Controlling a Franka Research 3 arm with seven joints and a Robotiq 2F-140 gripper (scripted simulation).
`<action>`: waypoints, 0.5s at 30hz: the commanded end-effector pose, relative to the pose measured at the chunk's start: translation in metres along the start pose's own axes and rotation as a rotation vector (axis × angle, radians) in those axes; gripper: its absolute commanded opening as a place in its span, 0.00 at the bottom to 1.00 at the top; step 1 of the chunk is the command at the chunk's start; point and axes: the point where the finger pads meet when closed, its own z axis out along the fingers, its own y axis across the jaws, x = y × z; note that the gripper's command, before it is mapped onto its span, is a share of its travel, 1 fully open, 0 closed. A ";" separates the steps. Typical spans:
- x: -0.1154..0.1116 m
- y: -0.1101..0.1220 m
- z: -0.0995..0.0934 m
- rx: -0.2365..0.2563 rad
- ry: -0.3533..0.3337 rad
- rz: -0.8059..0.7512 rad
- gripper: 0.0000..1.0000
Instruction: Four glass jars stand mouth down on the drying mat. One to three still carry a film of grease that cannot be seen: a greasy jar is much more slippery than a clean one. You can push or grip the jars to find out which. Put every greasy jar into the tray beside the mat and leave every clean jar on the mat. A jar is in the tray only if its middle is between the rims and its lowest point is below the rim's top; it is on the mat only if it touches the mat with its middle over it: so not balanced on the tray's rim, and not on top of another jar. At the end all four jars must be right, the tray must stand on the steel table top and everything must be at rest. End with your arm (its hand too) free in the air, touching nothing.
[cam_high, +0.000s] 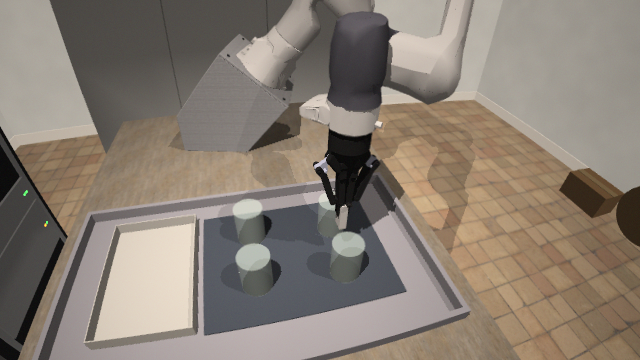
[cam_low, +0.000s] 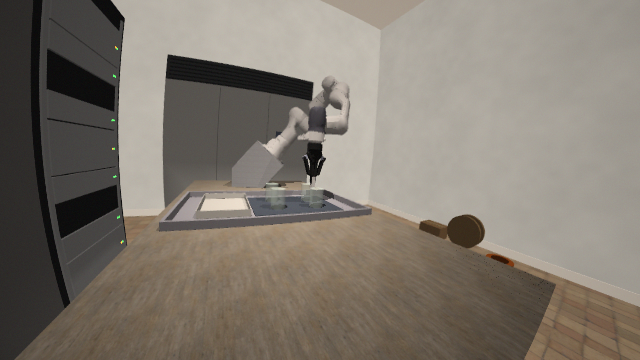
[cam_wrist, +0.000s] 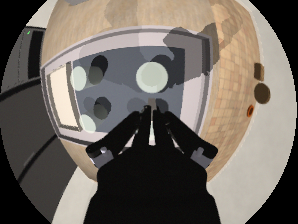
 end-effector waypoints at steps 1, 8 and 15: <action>0.001 0.000 0.001 0.001 -0.001 -0.008 0.00; 0.001 0.000 0.001 0.001 -0.001 -0.008 0.00; 0.002 0.000 0.001 0.001 -0.001 -0.008 0.00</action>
